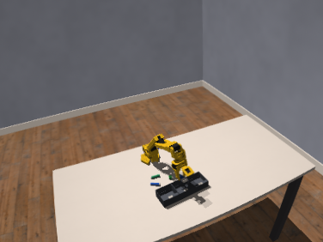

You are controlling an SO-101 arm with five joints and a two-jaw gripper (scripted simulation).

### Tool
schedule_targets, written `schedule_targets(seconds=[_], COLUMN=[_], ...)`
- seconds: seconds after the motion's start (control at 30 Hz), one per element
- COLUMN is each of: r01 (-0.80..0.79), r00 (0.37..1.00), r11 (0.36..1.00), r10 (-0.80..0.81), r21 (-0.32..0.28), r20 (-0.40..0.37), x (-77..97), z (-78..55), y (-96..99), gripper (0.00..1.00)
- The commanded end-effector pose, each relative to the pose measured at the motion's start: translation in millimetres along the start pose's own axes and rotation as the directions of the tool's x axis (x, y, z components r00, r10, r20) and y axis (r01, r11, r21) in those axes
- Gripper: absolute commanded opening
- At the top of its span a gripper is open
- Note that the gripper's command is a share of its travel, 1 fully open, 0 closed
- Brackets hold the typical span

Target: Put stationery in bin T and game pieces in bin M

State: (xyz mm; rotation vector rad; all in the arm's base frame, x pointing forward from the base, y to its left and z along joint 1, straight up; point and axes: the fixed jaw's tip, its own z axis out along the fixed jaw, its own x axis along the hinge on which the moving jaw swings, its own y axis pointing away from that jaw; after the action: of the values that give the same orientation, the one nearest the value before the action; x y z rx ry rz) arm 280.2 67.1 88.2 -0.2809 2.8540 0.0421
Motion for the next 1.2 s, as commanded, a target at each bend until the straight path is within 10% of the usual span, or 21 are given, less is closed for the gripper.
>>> schedule_targets(seconds=[0.0, 1.17], r01=[-0.001, -0.002], r00=[0.998, 0.999], r11=[1.000, 1.000], r10=[0.002, 0.002], r21=[-0.004, -0.003], r20=[0.063, 0.036], x=[-7.6, -0.6], z=[-13.3, 11.4], y=[1.8, 1.8], gripper=[0.00, 0.00])
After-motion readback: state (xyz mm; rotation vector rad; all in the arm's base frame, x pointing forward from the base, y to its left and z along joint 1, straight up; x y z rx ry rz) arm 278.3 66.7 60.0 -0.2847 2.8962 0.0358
